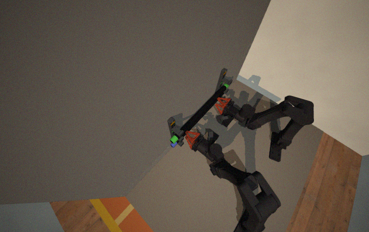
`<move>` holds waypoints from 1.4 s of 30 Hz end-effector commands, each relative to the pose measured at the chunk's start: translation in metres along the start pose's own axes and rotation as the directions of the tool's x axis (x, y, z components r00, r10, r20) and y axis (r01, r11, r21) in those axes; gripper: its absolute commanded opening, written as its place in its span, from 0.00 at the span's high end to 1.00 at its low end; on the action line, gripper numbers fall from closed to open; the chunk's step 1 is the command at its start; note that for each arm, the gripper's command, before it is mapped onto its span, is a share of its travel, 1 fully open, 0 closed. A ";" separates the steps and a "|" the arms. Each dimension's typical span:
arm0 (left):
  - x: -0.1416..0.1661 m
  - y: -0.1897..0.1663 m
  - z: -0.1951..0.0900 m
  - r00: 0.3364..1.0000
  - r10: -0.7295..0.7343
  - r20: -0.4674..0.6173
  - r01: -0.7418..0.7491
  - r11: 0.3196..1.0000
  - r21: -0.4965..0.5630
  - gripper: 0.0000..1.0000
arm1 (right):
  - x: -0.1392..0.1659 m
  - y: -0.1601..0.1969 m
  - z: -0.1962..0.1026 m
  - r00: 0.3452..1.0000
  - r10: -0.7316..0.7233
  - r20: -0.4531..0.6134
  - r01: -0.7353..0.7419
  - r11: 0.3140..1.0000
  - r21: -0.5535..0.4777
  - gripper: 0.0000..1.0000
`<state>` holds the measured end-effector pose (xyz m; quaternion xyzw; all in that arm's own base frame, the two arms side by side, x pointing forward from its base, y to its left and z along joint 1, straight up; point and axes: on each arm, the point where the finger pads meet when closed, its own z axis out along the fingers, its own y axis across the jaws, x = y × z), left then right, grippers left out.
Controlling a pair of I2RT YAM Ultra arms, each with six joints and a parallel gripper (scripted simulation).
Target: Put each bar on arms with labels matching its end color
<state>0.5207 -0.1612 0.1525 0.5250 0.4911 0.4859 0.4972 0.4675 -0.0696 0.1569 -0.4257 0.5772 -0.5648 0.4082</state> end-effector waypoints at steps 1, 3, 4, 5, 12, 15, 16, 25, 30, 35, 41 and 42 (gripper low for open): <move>-0.001 0.015 -0.008 1.000 -0.017 0.002 0.017 0.999 -0.035 0.30 | 0.002 -0.011 -0.007 1.000 0.010 -0.005 -0.010 1.000 0.028 0.30; -0.001 0.015 -0.008 1.000 -0.017 0.002 0.017 0.999 -0.035 0.30 | 0.002 -0.011 -0.007 1.000 0.010 -0.005 -0.010 1.000 0.028 0.30; -0.001 0.015 -0.010 1.000 -0.017 0.002 0.017 0.999 -0.035 0.30 | 0.002 -0.011 -0.009 1.000 0.010 -0.006 -0.010 1.000 0.028 0.30; -0.001 0.015 -0.011 1.000 -0.017 0.002 0.017 0.999 -0.035 0.30 | 0.002 -0.011 -0.010 1.000 0.010 -0.006 -0.010 1.000 0.028 0.30; -0.001 0.015 -0.019 1.000 -0.017 0.002 0.017 0.999 -0.035 0.30 | 0.002 -0.011 -0.019 1.000 0.010 -0.006 -0.010 1.000 0.028 0.30; -0.001 0.015 -0.023 1.000 -0.017 0.002 0.017 0.999 -0.035 0.30 | 0.002 -0.010 -0.022 1.000 0.010 -0.006 -0.010 1.000 0.028 0.30; -0.001 0.015 -0.024 1.000 -0.017 0.002 0.017 0.999 -0.035 0.30 | 0.002 -0.010 -0.023 1.000 0.010 -0.006 -0.010 1.000 0.028 0.30; -0.001 0.014 -0.033 1.000 -0.017 0.002 0.017 0.999 -0.035 0.30 | 0.002 -0.010 -0.032 1.000 0.010 -0.006 -0.010 1.000 0.028 0.30; -0.001 0.014 -0.039 1.000 -0.017 0.002 0.017 0.999 -0.035 0.30 | 0.002 -0.010 -0.038 1.000 0.010 -0.006 -0.010 1.000 0.028 0.30; -0.001 0.014 -0.045 1.000 -0.017 0.002 0.017 0.999 -0.035 0.30 | 0.002 -0.010 -0.044 1.000 0.010 -0.006 -0.010 1.000 0.028 0.30; -0.001 0.014 -0.050 1.000 -0.017 0.002 0.017 0.999 -0.035 0.30 | 0.002 -0.010 -0.049 1.000 0.010 -0.006 -0.010 1.000 0.028 0.30; -0.001 0.014 -0.051 1.000 -0.017 0.002 0.017 0.999 -0.035 0.30 | 0.002 -0.010 -0.051 1.000 0.010 -0.006 -0.010 1.000 0.028 0.30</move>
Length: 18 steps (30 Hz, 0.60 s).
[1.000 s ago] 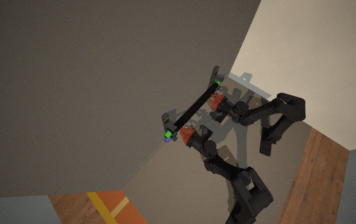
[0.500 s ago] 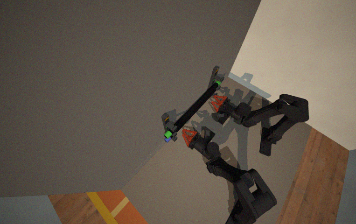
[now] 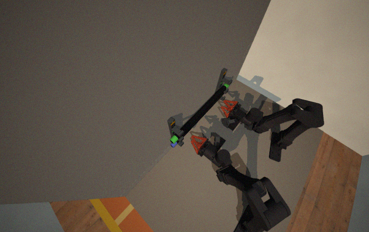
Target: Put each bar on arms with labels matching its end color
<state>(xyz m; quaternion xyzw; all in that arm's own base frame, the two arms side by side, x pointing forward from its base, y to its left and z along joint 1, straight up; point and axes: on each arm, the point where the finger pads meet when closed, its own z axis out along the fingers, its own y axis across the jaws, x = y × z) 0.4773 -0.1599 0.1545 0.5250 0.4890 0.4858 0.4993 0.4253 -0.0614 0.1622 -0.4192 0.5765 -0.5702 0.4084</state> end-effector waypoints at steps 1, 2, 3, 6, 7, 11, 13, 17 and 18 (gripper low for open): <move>-0.001 0.013 -0.009 1.000 -0.017 -0.002 0.017 0.999 -0.031 0.30 | -0.003 -0.006 -0.009 1.000 0.007 0.005 -0.007 1.000 0.015 0.30; -0.001 0.013 -0.010 1.000 -0.017 -0.002 0.017 0.999 -0.031 0.30 | -0.003 -0.006 -0.010 1.000 0.007 0.005 -0.007 1.000 0.015 0.30; -0.001 0.013 -0.012 1.000 -0.017 -0.002 0.017 0.999 -0.031 0.30 | -0.003 -0.006 -0.011 1.000 0.007 0.005 -0.007 1.000 0.015 0.30; -0.001 0.013 -0.015 1.000 -0.017 -0.002 0.017 0.999 -0.031 0.30 | -0.003 -0.006 -0.015 1.000 0.007 0.005 -0.007 1.000 0.015 0.30; -0.001 0.013 -0.016 1.000 -0.017 -0.002 0.017 0.999 -0.031 0.30 | -0.003 -0.006 -0.016 1.000 0.007 0.005 -0.007 1.000 0.015 0.30; -0.001 0.013 -0.020 1.000 -0.017 -0.002 0.017 0.999 -0.031 0.30 | -0.003 -0.005 -0.020 1.000 0.007 0.005 -0.007 1.000 0.015 0.30; -0.001 0.013 -0.020 1.000 -0.017 -0.002 0.017 0.999 -0.031 0.29 | -0.003 -0.005 -0.020 1.000 0.007 0.005 -0.007 1.000 0.015 0.29; -0.001 0.013 -0.021 1.000 -0.017 -0.002 0.017 0.999 -0.031 0.27 | -0.003 -0.005 -0.021 1.000 0.007 0.005 -0.007 1.000 0.015 0.27; -0.001 0.013 -0.021 1.000 -0.017 -0.002 0.017 0.999 -0.031 0.27 | -0.003 -0.005 -0.021 1.000 0.007 0.005 -0.007 1.000 0.015 0.27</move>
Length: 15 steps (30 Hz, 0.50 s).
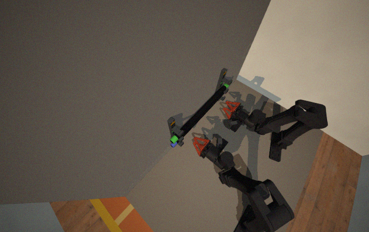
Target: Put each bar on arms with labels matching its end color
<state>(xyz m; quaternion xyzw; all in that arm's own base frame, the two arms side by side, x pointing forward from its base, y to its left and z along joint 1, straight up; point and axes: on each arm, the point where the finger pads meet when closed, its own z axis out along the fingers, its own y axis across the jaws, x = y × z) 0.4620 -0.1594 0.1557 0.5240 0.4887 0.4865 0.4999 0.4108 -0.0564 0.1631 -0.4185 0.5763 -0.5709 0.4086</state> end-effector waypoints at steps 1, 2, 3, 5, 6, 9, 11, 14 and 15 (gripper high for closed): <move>0.000 0.012 -0.006 1.000 -0.016 -0.001 0.016 0.999 -0.028 0.26 | -0.003 -0.005 -0.006 1.000 0.007 0.006 -0.007 1.000 0.013 0.26; 0.000 0.012 -0.006 1.000 -0.016 -0.001 0.016 0.999 -0.028 0.26 | -0.003 -0.005 -0.006 1.000 0.007 0.006 -0.007 1.000 0.013 0.26; 0.000 0.012 -0.006 1.000 -0.016 -0.001 0.016 0.999 -0.028 0.25 | -0.003 -0.005 -0.006 1.000 0.007 0.006 -0.007 1.000 0.013 0.25; 0.000 0.012 -0.007 1.000 -0.016 -0.001 0.016 0.999 -0.028 0.24 | -0.003 -0.005 -0.006 1.000 0.007 0.006 -0.007 1.000 0.013 0.24; 0.000 0.012 -0.007 1.000 -0.016 -0.001 0.016 0.999 -0.028 0.24 | -0.003 -0.005 -0.007 1.000 0.007 0.006 -0.007 1.000 0.013 0.24; 0.000 0.012 -0.007 1.000 -0.016 -0.001 0.016 0.999 -0.028 0.22 | -0.003 -0.005 -0.007 1.000 0.007 0.006 -0.007 1.000 0.013 0.22; 0.000 0.012 -0.007 1.000 -0.016 -0.001 0.016 0.999 -0.028 0.22 | -0.003 -0.005 -0.007 1.000 0.007 0.006 -0.007 1.000 0.013 0.22; 0.000 0.012 -0.008 1.000 -0.016 -0.001 0.016 0.999 -0.028 0.21 | -0.003 -0.005 -0.008 1.000 0.007 0.006 -0.007 1.000 0.013 0.21; 0.000 0.012 -0.008 1.000 -0.016 -0.001 0.016 0.999 -0.028 0.20 | -0.003 -0.005 -0.008 1.000 0.007 0.006 -0.007 1.000 0.013 0.20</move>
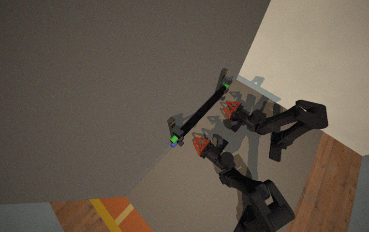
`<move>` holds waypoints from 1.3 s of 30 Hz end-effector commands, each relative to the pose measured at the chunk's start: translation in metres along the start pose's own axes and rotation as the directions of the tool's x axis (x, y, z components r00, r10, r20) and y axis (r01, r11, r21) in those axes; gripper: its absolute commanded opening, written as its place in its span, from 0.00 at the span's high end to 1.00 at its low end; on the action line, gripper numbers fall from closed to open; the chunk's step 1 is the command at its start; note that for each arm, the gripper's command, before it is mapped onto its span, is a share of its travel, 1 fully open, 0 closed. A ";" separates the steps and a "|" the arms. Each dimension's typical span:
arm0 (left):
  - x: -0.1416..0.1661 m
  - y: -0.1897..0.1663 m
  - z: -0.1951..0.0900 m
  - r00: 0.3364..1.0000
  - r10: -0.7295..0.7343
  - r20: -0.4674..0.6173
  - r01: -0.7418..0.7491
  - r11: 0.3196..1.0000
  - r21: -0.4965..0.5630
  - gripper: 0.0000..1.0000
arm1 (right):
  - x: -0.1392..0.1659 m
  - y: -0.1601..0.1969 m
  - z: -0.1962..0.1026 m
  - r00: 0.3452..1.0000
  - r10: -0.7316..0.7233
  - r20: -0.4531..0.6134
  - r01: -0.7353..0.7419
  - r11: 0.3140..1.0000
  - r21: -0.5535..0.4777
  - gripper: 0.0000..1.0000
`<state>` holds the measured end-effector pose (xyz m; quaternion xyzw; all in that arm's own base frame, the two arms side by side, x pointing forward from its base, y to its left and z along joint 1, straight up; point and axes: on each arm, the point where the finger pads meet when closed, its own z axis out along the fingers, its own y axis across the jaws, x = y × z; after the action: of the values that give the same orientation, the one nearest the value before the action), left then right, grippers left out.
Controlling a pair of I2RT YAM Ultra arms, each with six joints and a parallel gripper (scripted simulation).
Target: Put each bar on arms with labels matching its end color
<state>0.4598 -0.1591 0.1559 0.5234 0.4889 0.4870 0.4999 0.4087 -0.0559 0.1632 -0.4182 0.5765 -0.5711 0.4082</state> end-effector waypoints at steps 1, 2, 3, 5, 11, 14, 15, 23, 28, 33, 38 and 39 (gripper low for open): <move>-0.001 0.012 -0.006 1.000 -0.016 0.000 0.016 1.000 -0.027 0.20 | -0.003 -0.005 -0.006 1.000 0.007 0.008 -0.007 1.000 0.013 0.20; -0.001 0.012 -0.006 1.000 -0.016 0.000 0.016 1.000 -0.027 0.19 | -0.003 -0.005 -0.006 1.000 0.007 0.008 -0.007 1.000 0.013 0.19; -0.001 0.012 -0.006 1.000 -0.016 0.000 0.016 1.000 -0.027 0.19 | -0.003 -0.005 -0.006 1.000 0.007 0.008 -0.007 1.000 0.013 0.18; -0.001 0.012 -0.007 1.000 -0.016 0.000 0.016 1.000 -0.027 0.18 | -0.003 -0.005 -0.006 1.000 0.007 0.008 -0.007 1.000 0.013 0.17; -0.001 0.012 -0.008 1.000 -0.016 0.000 0.016 1.000 -0.027 0.15 | -0.003 -0.005 -0.007 1.000 0.007 0.008 -0.007 1.000 0.013 0.14; -0.001 0.012 -0.008 1.000 -0.016 0.000 0.016 0.999 -0.027 0.14 | -0.003 -0.005 -0.008 1.000 0.007 0.008 -0.007 1.000 0.013 0.14; -0.001 0.012 -0.008 1.000 -0.016 0.000 0.016 0.999 -0.027 0.14 | -0.003 -0.005 -0.008 1.000 0.007 0.008 -0.007 1.000 0.013 0.13; -0.001 0.012 -0.009 1.000 -0.016 0.000 0.016 0.999 -0.027 0.09 | -0.003 -0.005 -0.009 1.000 0.007 0.008 -0.007 1.000 0.013 0.09; -0.001 0.011 -0.010 1.000 -0.016 0.000 0.016 0.999 -0.027 0.07 | -0.003 -0.005 -0.010 1.000 0.007 0.008 -0.007 1.000 0.013 0.07; -0.001 0.011 -0.011 1.000 -0.016 0.000 0.016 0.999 -0.027 0.05 | -0.003 -0.005 -0.010 1.000 0.007 0.008 -0.007 1.000 0.013 0.05; -0.001 0.011 -0.011 1.000 -0.016 0.000 0.016 0.999 -0.027 0.03 | -0.003 -0.005 -0.011 1.000 0.007 0.008 -0.007 1.000 0.013 0.03; -0.001 0.011 -0.012 1.000 -0.016 0.000 0.016 0.999 -0.027 0.02 | -0.003 -0.005 -0.011 1.000 0.007 0.008 -0.007 1.000 0.013 0.02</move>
<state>0.4540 -0.1590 0.1561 0.5235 0.4887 0.4870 0.4999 0.4031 -0.0540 0.1633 -0.4182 0.5765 -0.5711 0.4082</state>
